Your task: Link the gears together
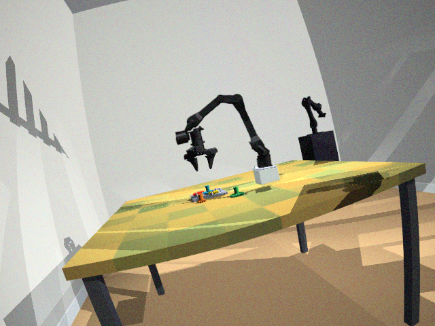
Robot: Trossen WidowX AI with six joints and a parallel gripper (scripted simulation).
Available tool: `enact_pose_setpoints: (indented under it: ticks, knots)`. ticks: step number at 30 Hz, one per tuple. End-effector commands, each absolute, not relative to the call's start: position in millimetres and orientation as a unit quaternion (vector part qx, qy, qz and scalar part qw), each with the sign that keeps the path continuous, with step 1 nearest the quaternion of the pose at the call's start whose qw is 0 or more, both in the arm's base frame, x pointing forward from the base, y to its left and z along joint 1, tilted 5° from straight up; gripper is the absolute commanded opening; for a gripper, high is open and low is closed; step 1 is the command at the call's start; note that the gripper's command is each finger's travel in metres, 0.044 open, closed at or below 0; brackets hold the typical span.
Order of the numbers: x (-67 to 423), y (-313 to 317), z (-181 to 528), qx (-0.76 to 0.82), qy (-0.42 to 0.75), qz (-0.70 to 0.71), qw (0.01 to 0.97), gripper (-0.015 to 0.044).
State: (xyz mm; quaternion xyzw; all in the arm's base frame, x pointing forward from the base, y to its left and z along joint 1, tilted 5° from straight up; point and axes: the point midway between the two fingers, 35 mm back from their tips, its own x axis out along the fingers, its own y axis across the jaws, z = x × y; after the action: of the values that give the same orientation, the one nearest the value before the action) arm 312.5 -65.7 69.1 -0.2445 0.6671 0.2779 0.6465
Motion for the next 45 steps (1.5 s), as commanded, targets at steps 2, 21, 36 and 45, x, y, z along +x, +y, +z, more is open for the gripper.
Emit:
enact_pose_setpoints:
  ticks: [2,21,36,45]
  knots:
    - [312.1,-65.8,69.2,-0.246,0.667,0.280,0.645,0.0440]
    - [312.1,-65.8,69.2,-0.246,0.667,0.280,0.645,0.0440]
    - [297.8,114.6,101.7,-0.243,0.663,0.282,0.650,0.0440]
    - [218.4,229.4,126.9,-0.236,0.665,0.289,0.646,0.0440]
